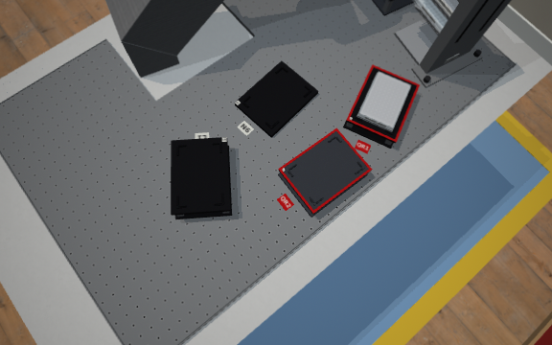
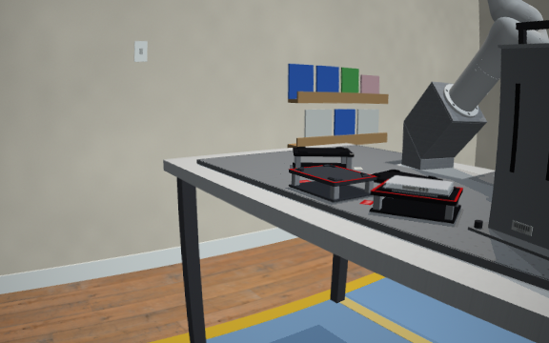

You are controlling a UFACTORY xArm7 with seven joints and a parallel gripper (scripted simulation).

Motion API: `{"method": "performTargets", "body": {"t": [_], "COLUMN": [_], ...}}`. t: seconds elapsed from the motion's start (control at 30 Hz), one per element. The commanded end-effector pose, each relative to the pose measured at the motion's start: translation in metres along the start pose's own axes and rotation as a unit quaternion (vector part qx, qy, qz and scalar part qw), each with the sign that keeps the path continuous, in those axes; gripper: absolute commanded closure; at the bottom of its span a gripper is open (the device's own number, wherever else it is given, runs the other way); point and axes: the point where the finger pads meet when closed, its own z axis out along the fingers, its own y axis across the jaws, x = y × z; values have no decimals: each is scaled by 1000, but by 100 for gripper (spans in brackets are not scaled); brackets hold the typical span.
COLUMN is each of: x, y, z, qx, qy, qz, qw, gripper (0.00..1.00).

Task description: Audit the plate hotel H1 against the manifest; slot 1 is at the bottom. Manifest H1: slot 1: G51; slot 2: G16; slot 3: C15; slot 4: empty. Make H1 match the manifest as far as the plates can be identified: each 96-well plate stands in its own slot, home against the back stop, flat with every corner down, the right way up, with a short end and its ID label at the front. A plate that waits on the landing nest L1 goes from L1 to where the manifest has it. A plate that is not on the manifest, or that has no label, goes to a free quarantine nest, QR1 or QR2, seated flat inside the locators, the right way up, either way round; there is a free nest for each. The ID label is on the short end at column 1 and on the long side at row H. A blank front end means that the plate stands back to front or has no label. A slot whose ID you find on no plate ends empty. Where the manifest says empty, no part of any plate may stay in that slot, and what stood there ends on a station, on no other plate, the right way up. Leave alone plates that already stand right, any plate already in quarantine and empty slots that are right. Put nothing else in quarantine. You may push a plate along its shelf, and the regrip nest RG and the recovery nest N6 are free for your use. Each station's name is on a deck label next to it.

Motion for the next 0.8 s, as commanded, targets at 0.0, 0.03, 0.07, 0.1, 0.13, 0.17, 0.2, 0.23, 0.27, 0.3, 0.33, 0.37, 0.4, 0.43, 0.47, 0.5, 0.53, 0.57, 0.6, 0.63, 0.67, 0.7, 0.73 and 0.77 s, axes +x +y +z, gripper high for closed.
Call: {"method": "performTargets", "body": {"t": [0.0,0.03,0.07,0.1,0.13,0.17,0.2,0.23,0.27,0.3,0.33,0.37,0.4,0.43,0.47,0.5,0.53,0.57,0.6,0.63,0.67,0.7,0.73,0.77], "x": [0,0,0,0,0,0,0,0,0,0,0,0,0,0,0,0,0,0,0,0,0,0,0,0], "y": [0,0,0,0,0,0,0,0,0,0,0,0,0,0,0,0,0,0,0,0,0,0,0,0], "z": [-13,-17,-20,-23,-27,-30,-33,-37,-40,-43,-47,-50,-53,-57,-60,-60,-60,-63,-67,-70,-73,-77,-80,-83], "qx": [1,1,1,1,1,1,1,1,1,1,1,1,1,1,1,1,1,1,1,1,1,1,1,1], "qy": [0,0,0,0,0,0,0,0,0,0,0,0,0,0,0,0,0,0,0,0,0,0,0,0], "qz": [0,0,0,0,0,0,0,0,0,0,0,0,0,0,0,0,0,0,0,0,0,0,0,0], "qw": [1000,1000,1000,1000,1000,1000,1000,1000,1000,1000,1000,1000,1000,1000,1000,1000,1000,1000,1000,1000,1000,1000,1000,1000], "gripper": [0,0,0,0,0,0,0,0,0,0,0,0,0,0,0,0,0,0,0,0,0,0,0,0]}}
